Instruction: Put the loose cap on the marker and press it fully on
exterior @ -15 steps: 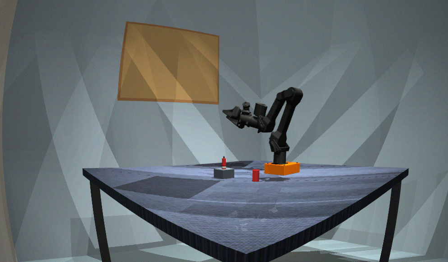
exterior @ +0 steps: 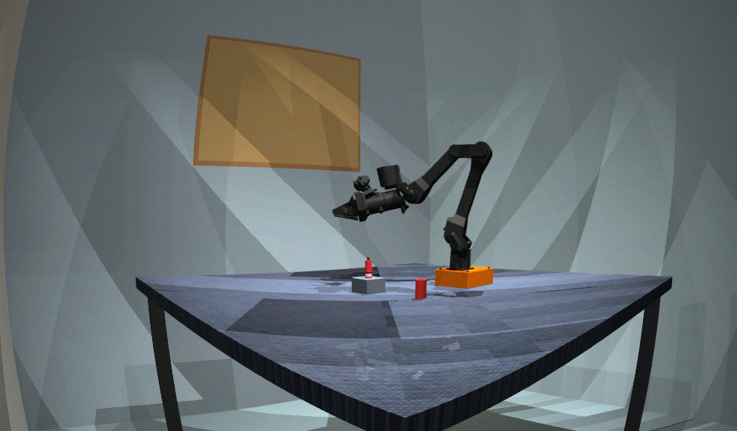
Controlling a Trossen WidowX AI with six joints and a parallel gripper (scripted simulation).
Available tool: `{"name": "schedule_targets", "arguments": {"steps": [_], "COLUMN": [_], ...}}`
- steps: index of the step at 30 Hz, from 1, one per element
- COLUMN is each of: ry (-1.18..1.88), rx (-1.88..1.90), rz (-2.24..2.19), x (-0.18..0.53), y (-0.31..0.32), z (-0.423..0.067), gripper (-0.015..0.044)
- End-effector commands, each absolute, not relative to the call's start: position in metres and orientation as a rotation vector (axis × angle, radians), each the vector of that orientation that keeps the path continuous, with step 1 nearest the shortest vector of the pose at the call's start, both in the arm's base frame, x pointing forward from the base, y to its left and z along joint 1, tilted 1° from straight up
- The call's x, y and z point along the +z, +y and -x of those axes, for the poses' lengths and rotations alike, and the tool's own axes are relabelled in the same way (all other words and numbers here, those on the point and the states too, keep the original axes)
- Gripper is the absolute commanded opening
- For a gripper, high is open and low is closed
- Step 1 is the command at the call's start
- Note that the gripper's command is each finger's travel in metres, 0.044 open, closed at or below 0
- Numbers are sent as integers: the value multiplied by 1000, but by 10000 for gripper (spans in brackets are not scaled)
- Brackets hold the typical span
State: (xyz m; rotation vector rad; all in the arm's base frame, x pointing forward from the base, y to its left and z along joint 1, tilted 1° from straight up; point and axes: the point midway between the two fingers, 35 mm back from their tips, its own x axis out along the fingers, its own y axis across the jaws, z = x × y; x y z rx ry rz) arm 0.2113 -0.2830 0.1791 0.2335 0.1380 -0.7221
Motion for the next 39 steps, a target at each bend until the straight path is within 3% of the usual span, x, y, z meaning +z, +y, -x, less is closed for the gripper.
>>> {"name": "schedule_targets", "arguments": {"steps": [1, 11, 17, 23, 32, 39], "ry": [335, 865, 1122, 1314, 1351, 1351], "rx": [-581, -48, 341, 766, 874, 874], "rz": [-190, 113, 409, 772, 871, 871], "x": [158, 111, 99, 104, 109, 73], "y": [-252, -113, -23, 49, 67, 65], "z": [-254, -318, -305, -263, -256, -255], "gripper": [245, 245, 245, 245, 245, 245]}}
